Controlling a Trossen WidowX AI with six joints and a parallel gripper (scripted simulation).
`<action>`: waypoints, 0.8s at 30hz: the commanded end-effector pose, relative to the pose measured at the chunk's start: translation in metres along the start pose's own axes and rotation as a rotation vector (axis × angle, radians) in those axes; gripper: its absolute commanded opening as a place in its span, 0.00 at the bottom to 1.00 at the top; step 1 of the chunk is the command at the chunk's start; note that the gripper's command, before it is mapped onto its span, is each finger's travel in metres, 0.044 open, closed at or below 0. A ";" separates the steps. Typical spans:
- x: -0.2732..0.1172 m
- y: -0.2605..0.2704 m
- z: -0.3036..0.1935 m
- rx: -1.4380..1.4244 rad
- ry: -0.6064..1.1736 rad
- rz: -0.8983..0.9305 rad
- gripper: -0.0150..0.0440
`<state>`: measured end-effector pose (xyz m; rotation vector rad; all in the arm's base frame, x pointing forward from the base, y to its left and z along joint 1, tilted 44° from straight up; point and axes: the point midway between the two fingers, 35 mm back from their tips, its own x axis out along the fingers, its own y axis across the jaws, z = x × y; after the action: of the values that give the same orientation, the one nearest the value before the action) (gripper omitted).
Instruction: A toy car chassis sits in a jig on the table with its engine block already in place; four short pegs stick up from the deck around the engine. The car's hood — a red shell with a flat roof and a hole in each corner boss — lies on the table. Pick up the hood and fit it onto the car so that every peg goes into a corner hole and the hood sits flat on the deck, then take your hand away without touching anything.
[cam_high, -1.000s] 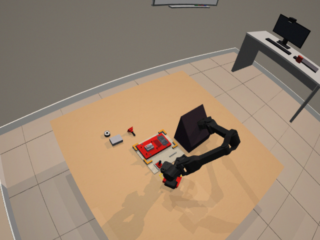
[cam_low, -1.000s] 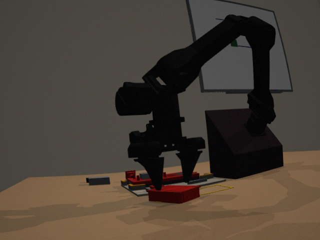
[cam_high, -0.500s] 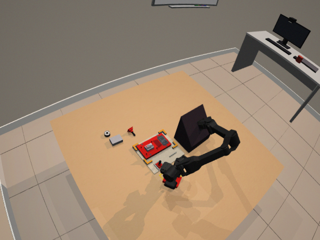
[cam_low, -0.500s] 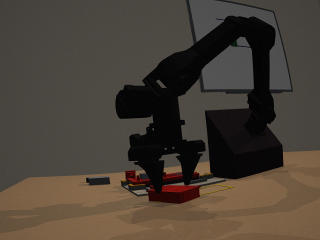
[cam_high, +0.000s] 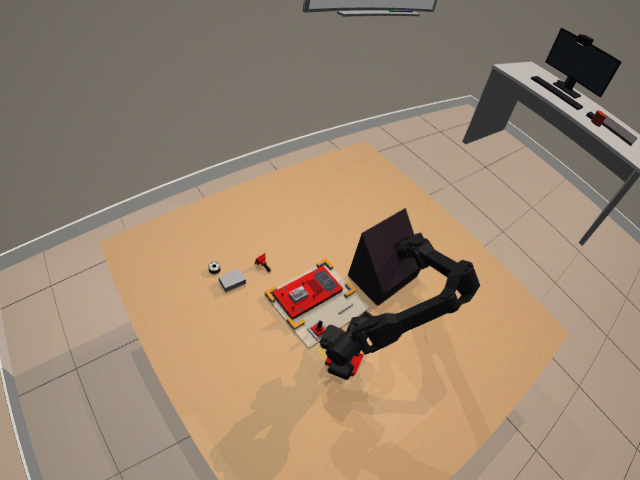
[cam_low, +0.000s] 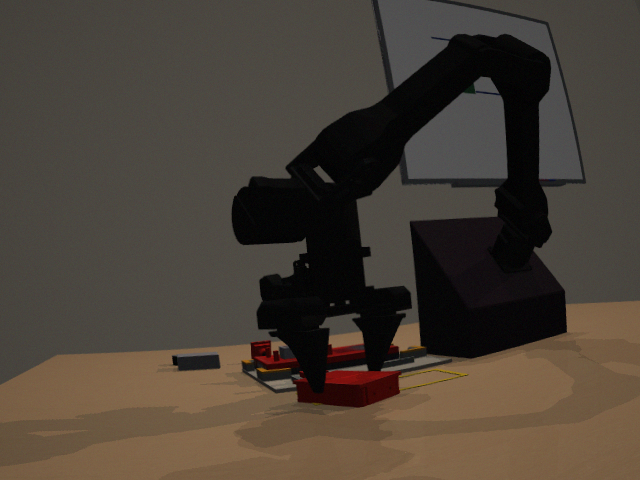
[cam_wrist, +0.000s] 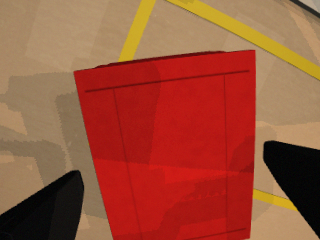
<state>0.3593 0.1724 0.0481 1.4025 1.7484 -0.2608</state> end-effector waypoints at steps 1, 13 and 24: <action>0.002 0.000 0.001 0.004 -0.005 0.000 1.00; 0.008 0.000 0.001 0.004 -0.005 0.000 1.00; 0.007 0.000 0.000 0.000 0.000 0.000 0.75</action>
<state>0.3590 0.1775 0.0429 1.4036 1.7495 -0.2617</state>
